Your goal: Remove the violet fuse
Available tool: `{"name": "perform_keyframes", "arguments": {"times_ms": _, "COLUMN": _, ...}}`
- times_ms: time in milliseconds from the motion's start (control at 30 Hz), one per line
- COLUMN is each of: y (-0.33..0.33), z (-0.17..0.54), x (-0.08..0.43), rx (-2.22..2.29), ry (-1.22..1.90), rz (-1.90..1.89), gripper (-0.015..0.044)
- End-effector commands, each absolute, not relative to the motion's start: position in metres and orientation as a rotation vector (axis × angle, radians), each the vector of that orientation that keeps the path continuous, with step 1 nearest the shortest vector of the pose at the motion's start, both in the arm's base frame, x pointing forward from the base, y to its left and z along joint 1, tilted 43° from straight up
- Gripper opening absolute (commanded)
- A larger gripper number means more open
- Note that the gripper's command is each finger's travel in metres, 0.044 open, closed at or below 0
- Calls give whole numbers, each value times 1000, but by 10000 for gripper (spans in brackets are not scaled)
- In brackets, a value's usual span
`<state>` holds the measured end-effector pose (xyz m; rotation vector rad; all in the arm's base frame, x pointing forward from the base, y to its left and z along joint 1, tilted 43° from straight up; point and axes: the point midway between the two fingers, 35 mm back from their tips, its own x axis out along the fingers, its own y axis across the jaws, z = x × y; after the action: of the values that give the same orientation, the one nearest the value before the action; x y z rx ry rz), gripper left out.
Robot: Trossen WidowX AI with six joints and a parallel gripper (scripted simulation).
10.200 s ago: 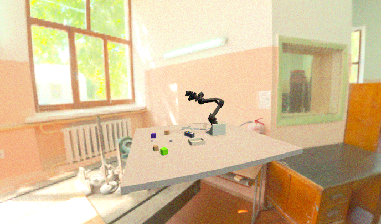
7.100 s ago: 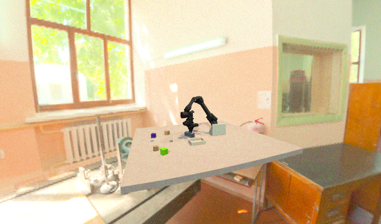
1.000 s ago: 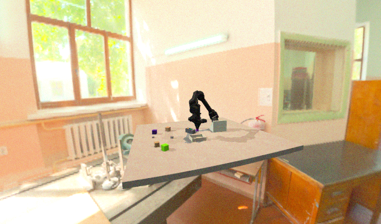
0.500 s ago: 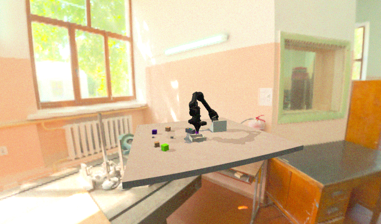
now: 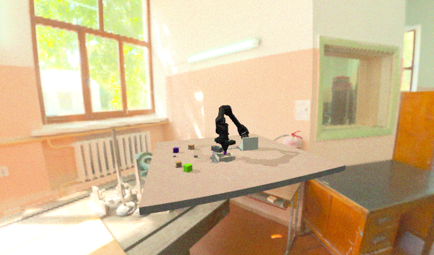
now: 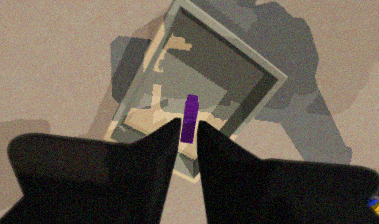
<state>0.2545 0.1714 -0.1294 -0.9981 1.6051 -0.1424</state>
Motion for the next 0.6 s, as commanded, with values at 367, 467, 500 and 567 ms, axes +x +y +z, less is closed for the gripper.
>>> {"name": "perform_keyframes", "arguments": {"times_ms": 367, "y": 194, "z": -104, "x": 252, "rx": -1005, "ry": 1607, "rz": -141, "gripper": 330}}
{"name": "perform_keyframes", "arguments": {"times_ms": 467, "y": 196, "z": -102, "x": 252, "rx": -1006, "ry": 1607, "rz": -141, "gripper": 330}}
{"name": "perform_keyframes", "arguments": {"times_ms": 500, "y": 196, "z": -102, "x": 252, "rx": -1006, "ry": 1607, "rz": -141, "gripper": 330}}
{"name": "perform_keyframes", "arguments": {"times_ms": 567, "y": 196, "z": -102, "x": 252, "rx": -1006, "ry": 1607, "rz": -141, "gripper": 330}}
